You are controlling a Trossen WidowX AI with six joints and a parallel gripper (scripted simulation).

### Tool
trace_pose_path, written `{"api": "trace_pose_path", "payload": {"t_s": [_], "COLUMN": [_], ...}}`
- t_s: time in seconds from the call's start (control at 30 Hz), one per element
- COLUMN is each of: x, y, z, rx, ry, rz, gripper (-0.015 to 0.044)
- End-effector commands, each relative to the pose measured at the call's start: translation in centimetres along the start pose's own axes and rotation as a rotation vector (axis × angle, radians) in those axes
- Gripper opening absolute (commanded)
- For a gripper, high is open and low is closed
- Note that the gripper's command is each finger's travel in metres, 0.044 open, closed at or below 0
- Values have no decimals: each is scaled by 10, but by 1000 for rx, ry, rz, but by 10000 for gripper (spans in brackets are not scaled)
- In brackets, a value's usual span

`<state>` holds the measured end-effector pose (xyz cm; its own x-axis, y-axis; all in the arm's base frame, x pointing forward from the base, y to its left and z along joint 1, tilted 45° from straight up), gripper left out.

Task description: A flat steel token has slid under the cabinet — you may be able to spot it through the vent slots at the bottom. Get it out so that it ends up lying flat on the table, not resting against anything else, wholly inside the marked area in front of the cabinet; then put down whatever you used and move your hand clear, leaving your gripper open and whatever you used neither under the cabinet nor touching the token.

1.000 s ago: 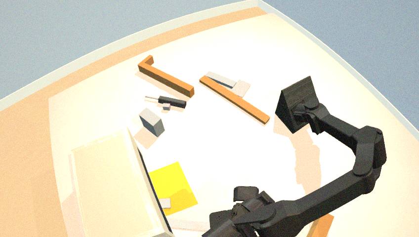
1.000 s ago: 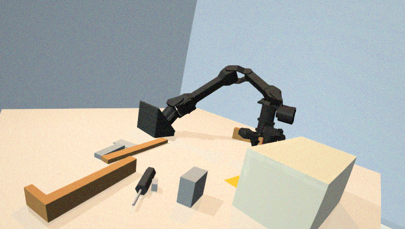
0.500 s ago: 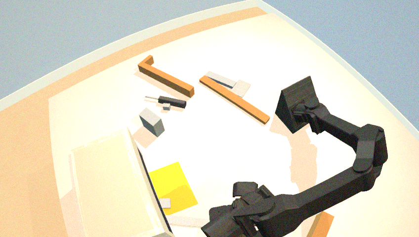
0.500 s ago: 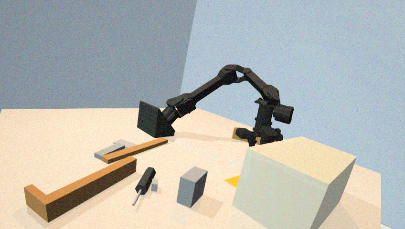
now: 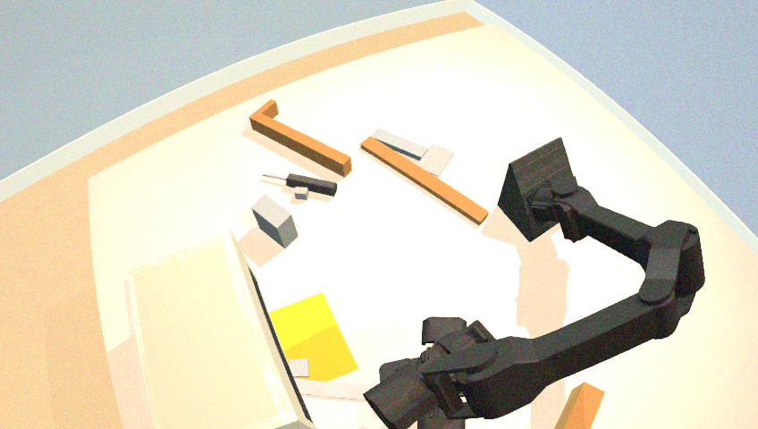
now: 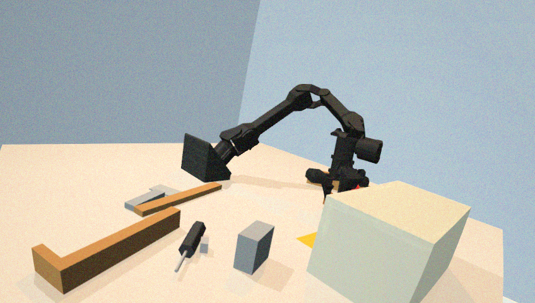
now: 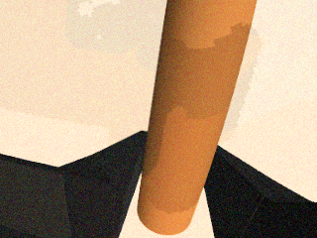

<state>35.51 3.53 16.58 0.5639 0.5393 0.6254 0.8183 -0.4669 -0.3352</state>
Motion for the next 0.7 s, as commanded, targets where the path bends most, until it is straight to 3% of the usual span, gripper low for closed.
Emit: {"api": "trace_pose_path", "payload": {"t_s": [0.0,0.67], "x": [-7,-28], "y": [0,-2], "z": [1,1], "rx": [-2,-2], "ry": [-10,-11], "rz": [5,6], "gripper": [0,0]}}
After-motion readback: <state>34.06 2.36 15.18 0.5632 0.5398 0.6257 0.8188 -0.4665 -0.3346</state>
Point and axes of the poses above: the point midway between the two fingers, 35 mm back from their tips, its own z axis out along the fingers, its own x axis across the jaws, y = z × x, the point moved 7 cm from there along -z, back along the fingers, and after that the axes turned 4 degrees about -z, right-handed, at the moved point
